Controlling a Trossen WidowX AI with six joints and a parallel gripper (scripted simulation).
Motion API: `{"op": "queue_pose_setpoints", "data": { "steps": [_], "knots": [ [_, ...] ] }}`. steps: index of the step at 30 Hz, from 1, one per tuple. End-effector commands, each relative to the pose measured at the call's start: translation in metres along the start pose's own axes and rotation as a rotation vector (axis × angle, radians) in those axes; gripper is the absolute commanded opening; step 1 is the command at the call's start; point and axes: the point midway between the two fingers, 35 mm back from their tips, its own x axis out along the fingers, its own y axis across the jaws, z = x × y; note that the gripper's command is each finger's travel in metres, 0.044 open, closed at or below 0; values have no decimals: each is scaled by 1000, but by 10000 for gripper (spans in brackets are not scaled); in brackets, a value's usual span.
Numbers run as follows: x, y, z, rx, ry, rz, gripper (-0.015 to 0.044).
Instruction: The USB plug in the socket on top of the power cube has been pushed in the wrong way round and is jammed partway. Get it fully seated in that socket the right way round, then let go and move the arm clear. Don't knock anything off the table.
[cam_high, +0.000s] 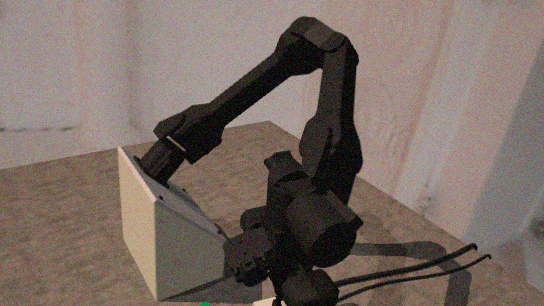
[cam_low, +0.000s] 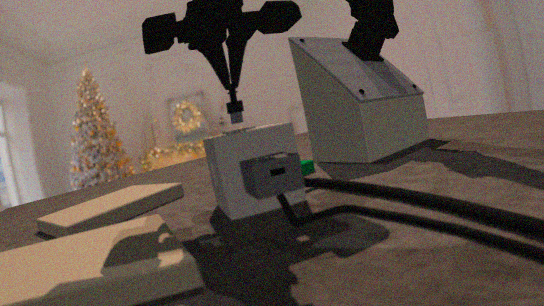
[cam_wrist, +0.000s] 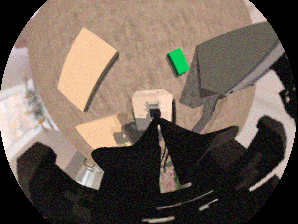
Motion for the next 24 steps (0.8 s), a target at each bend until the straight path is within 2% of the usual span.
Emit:
{"op": "queue_pose_setpoints", "data": {
  "steps": [1, 24],
  "knots": [
    [1, 0, 0, 4, 6, 0, 0],
    [3, 0, 0, 4, 10, 0, 0]
  ]
}}
